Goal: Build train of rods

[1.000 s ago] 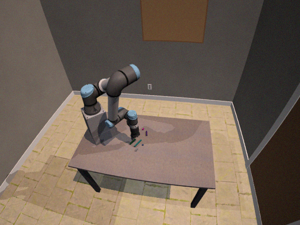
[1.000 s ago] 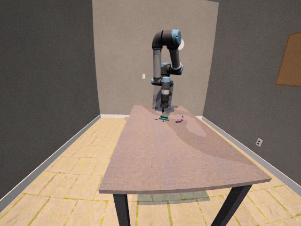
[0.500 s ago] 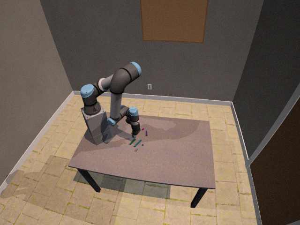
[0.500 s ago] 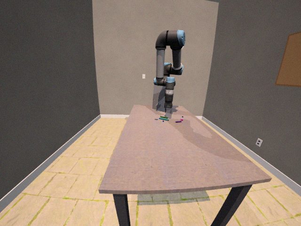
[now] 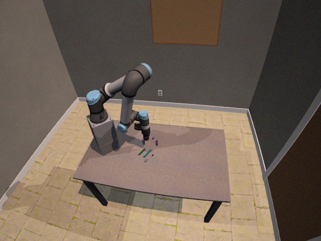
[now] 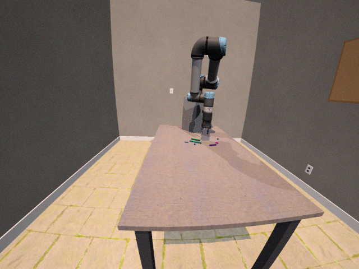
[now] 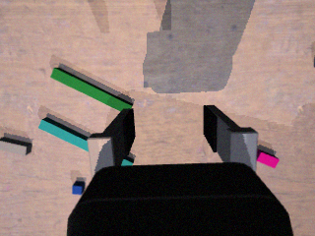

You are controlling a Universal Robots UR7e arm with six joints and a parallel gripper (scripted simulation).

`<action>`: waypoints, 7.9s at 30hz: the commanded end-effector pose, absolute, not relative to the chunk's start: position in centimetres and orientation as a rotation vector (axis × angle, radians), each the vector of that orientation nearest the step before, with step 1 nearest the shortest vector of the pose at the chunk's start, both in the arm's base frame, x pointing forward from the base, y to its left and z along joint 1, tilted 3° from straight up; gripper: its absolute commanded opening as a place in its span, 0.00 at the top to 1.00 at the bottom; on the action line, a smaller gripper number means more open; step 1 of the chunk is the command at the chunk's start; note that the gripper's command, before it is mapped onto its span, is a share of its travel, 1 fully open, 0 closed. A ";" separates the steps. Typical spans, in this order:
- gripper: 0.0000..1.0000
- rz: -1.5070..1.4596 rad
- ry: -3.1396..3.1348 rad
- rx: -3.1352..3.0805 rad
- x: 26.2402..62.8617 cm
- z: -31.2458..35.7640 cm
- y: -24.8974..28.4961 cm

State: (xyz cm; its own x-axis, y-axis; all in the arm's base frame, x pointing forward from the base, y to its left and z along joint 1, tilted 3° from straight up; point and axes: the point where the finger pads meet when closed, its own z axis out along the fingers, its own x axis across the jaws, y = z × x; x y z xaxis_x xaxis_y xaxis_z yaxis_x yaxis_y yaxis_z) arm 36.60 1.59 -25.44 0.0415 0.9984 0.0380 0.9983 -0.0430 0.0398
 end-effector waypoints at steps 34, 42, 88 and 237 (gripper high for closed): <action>0.00 0.072 2.990 0.852 35.1 -24.8 10.6; 0.00 0.066 3.072 0.431 34.5 -24.6 13.0; 0.46 0.056 3.093 -0.089 33.5 -24.4 16.1; 0.46 0.057 3.093 -0.090 33.9 -31.3 16.2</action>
